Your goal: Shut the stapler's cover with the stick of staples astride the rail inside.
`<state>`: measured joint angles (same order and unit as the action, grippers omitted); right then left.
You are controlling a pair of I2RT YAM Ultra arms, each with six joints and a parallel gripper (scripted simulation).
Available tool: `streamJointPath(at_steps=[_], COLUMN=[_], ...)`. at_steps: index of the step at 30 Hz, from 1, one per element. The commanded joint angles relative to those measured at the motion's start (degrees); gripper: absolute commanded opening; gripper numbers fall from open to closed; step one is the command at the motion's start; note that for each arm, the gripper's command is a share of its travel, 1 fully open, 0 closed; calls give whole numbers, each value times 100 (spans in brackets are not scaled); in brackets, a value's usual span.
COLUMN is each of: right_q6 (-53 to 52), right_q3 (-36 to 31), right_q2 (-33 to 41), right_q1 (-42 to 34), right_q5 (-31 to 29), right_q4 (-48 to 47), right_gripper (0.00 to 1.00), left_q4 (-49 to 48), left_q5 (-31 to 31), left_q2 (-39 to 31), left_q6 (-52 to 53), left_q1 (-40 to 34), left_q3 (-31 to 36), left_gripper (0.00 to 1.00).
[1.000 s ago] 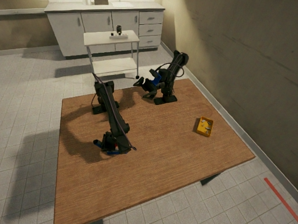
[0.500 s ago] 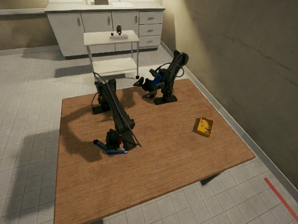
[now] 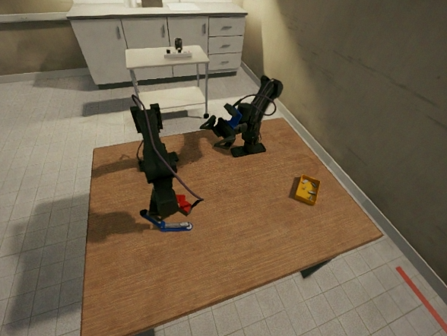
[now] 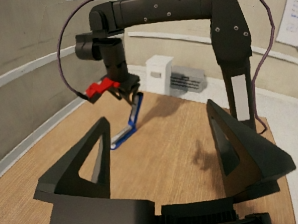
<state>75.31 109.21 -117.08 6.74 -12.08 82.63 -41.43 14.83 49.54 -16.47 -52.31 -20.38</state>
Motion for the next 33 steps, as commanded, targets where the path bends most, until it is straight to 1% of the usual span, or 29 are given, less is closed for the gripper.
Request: streamJointPath(at_steps=[1,4,7,10,14,20,23,33], right_q6=[791,1425,1819,2065,2388,2588,2543,2551], right_q3=[270,310,332,306,299,312,318,321], right_q2=[274,600,735,581,426,227,194,220], right_q1=[273,801,1358,1895,2403,2613,2658,2655], right_q5=[938,1620,2230,2759,3235,3413,3332,3332], right_q4=[-186,-67,79,305,580,684,714,723], right_gripper=[50,50,50,50,50,50,50,50], left_q4=[-84,-84,-84,-84,-84,-84,-84,-84], left_q5=[28,28,28,28,28,28,28,28], left_q2=[-1,-1,-1,-1,-1,-1,-1,-1], left_q6=[-39,-39,-39,-39,-39,-39,-39,-39], left_q1=[52,52,52,52,52,52,52,52], left_q3=[-36,-36,-36,-36,-36,-36,-36,-36], left_gripper=[100,100,100,100,100,100,100,100])
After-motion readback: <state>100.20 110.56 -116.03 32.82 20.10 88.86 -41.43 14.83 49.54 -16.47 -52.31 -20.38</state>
